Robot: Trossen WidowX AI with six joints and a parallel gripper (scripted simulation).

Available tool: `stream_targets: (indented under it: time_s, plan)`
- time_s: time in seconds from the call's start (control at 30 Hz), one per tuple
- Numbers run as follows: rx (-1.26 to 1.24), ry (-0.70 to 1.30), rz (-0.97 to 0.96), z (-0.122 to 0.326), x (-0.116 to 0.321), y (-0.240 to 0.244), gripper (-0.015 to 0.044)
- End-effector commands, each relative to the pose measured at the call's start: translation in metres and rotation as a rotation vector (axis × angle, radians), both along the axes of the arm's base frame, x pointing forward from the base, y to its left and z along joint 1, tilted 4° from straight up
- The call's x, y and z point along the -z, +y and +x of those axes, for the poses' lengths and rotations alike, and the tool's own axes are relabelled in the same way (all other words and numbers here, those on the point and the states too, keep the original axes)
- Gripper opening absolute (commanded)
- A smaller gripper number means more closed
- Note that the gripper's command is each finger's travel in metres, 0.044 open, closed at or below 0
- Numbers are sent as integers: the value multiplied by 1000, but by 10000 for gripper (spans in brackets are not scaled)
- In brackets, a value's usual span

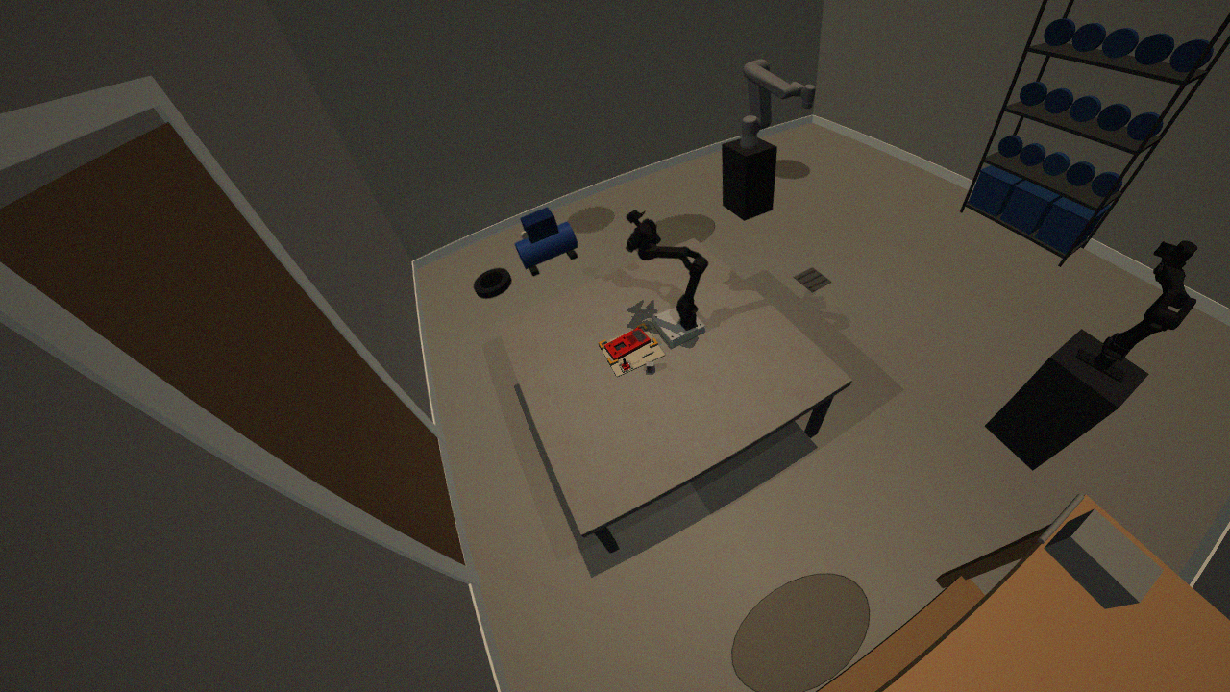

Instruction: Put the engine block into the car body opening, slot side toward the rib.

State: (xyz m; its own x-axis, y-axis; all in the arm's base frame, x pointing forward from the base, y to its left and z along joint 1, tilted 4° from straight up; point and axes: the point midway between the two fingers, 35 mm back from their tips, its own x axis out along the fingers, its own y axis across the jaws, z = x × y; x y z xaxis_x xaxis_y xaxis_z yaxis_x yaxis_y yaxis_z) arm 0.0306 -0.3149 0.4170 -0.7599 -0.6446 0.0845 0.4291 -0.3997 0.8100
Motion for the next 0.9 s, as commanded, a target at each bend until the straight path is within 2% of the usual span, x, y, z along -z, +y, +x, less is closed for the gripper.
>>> stream_targets:
  time_s: [0.0,0.03,0.33,0.87]
  plan:
    - [0,0,0,0,0,0,426]
    - [-5,2,0,1,0,-1,440]
    - [-269,95,19,63,10,-20,440]
    - [-806,32,84,205,57,-11,440]
